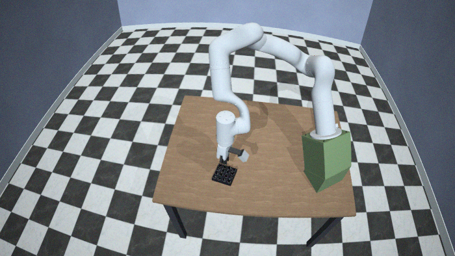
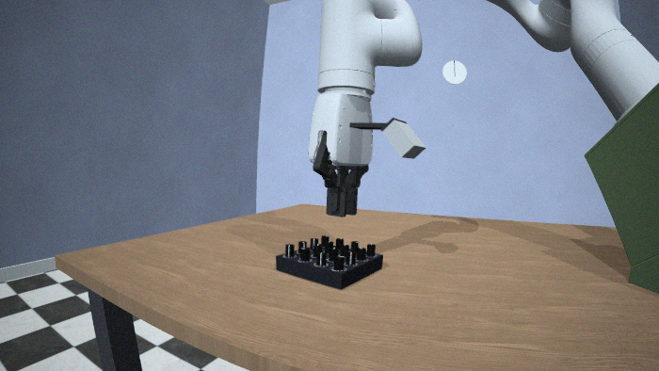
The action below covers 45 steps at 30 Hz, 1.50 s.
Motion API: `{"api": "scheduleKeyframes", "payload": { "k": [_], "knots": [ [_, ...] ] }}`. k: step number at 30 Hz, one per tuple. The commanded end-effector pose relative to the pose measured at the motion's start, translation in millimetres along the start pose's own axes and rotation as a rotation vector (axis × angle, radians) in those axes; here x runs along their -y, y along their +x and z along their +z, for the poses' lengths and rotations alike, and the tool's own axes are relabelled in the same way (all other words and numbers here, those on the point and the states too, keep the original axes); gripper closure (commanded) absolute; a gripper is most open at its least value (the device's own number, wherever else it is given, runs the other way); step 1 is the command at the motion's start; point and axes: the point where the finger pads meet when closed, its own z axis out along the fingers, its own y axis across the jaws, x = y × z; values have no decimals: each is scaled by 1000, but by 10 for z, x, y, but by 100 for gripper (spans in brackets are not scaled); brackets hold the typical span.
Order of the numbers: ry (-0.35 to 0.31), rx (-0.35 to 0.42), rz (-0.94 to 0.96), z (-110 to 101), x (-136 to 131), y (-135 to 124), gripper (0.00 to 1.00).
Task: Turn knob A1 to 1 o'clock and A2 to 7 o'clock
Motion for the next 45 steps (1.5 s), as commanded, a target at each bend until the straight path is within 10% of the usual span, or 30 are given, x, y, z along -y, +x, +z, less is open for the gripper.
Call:
{"api": "scheduleKeyframes", "payload": {
  "k": [1, 45],
  "knots": [
    [-1, 1, 0, 44, -4, -6, 81],
    [-1, 1, 0, 322, -6, -11, 81]
  ]
}}
